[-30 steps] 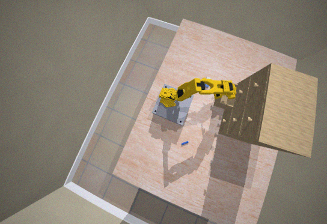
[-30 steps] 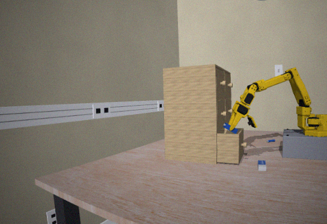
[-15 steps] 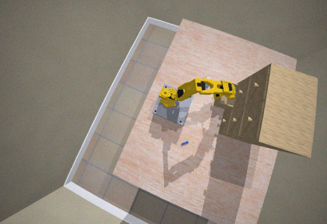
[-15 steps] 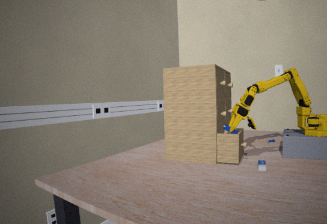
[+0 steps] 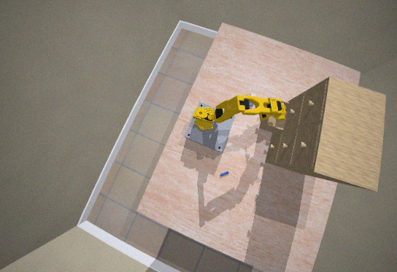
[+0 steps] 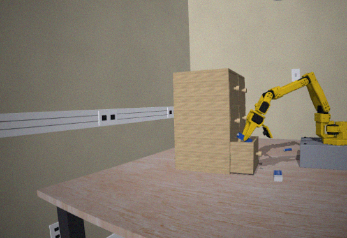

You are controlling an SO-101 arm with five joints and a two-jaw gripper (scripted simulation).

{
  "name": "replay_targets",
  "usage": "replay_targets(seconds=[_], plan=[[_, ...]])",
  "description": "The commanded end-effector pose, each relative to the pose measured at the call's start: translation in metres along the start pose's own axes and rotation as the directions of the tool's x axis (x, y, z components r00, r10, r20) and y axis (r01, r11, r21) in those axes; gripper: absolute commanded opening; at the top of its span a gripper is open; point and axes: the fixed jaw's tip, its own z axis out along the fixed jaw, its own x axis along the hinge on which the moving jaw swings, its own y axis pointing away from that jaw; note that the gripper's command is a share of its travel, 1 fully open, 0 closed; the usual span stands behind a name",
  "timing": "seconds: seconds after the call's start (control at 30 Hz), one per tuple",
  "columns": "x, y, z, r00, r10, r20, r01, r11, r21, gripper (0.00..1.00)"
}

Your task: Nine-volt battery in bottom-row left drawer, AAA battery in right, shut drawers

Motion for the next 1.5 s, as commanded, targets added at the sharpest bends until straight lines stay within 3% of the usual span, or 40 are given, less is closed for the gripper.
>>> replay_targets(seconds=[0.0, 1.47], plan=[[-0.0053, -0.0012, 0.0039, 1.0, 0.007, 0.014, -0.007, 1.0, 0.003, 0.0], [-0.0097, -0.0025, 0.0071, 1.0, 0.004, 0.014, -0.004, 1.0, 0.005, 0.0]])
